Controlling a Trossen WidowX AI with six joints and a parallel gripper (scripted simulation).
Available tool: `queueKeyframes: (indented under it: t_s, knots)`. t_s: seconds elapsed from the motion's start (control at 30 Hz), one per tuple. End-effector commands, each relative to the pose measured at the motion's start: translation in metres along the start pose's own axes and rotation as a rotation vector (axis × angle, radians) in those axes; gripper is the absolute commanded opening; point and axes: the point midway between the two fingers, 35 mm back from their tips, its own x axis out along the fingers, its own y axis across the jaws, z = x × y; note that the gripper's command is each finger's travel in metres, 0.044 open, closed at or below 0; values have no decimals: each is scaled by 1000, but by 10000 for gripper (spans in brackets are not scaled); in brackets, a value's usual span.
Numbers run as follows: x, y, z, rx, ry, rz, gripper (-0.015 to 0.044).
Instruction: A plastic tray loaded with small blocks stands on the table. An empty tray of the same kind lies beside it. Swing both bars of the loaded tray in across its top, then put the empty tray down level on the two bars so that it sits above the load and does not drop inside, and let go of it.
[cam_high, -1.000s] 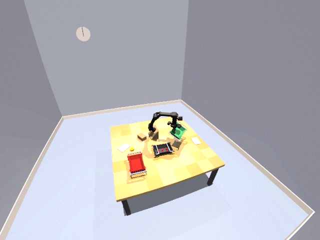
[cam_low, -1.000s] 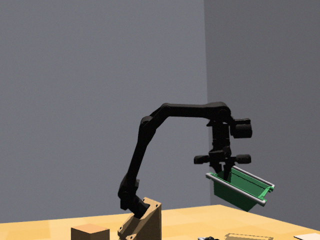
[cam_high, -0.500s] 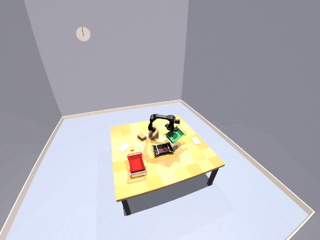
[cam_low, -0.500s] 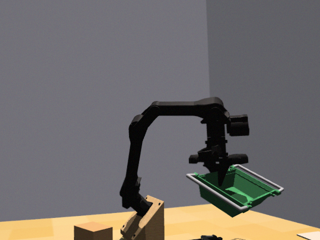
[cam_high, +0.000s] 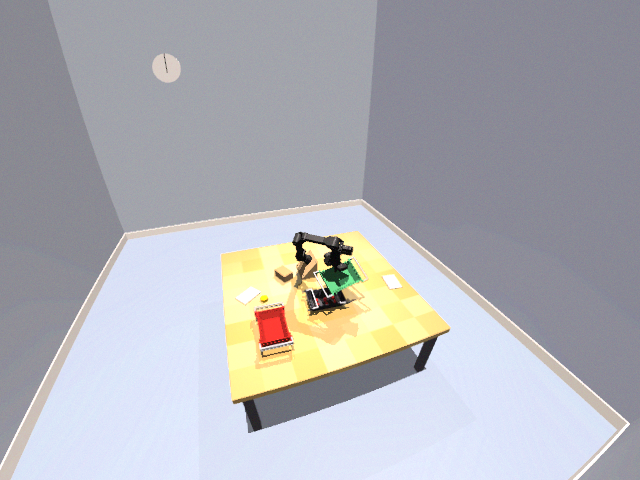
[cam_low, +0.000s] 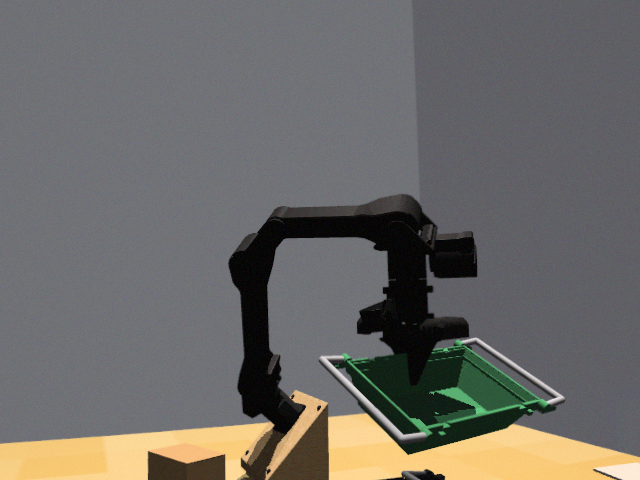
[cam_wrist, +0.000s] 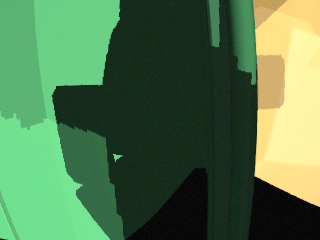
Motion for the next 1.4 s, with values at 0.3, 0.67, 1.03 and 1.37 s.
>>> queueKeyframes:
  t_s: [0.3, 0.67, 1.03, 1.37]
  knots:
    - [4, 6, 67, 227, -24, 17, 0]
    - [8, 5, 85, 287, -34, 14, 0]
    - [8, 5, 85, 287, -34, 14, 0]
    - [8, 5, 85, 287, -34, 14, 0]
